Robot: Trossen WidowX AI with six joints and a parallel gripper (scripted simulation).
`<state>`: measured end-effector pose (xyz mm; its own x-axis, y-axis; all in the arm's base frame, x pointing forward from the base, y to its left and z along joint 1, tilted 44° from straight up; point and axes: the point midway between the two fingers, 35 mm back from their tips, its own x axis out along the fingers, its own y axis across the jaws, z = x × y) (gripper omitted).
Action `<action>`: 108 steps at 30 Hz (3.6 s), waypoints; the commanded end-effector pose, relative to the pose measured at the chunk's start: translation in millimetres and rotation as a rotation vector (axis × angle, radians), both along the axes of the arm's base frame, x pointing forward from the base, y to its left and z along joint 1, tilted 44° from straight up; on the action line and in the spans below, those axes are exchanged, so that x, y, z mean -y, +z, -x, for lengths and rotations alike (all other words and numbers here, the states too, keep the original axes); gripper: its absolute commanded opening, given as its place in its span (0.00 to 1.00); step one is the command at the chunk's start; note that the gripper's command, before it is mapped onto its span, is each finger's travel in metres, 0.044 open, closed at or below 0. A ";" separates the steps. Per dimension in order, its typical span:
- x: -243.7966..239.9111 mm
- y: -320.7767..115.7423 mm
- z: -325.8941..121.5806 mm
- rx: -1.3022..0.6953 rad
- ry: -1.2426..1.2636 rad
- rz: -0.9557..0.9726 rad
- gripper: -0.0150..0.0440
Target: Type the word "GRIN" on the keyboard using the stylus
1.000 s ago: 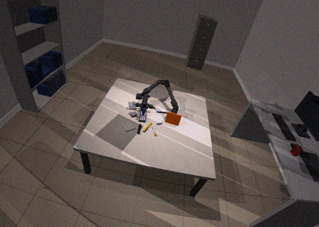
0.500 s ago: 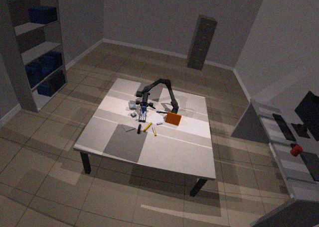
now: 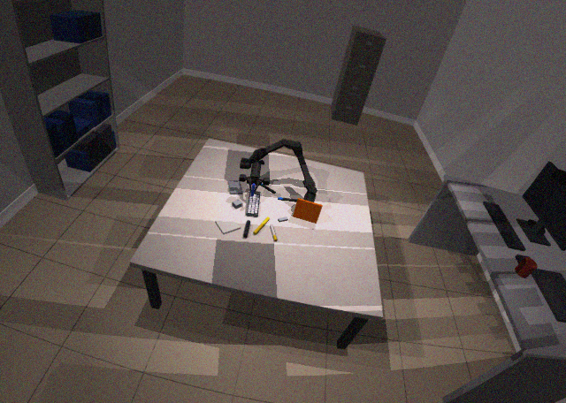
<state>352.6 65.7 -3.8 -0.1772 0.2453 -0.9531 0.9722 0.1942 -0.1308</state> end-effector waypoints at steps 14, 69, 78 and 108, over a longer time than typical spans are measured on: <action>26.1 -1.6 -9.5 0.000 0.003 0.004 0.25; 40.1 -15.7 -10.8 0.000 0.003 0.005 0.39; 27.4 -2.9 -9.6 0.000 0.003 0.004 0.39; 5.1 2.2 25.6 -0.001 0.005 0.003 0.25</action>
<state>336.5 56.3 -0.7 -0.1806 0.2336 -0.9554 0.9699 0.2034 -0.1336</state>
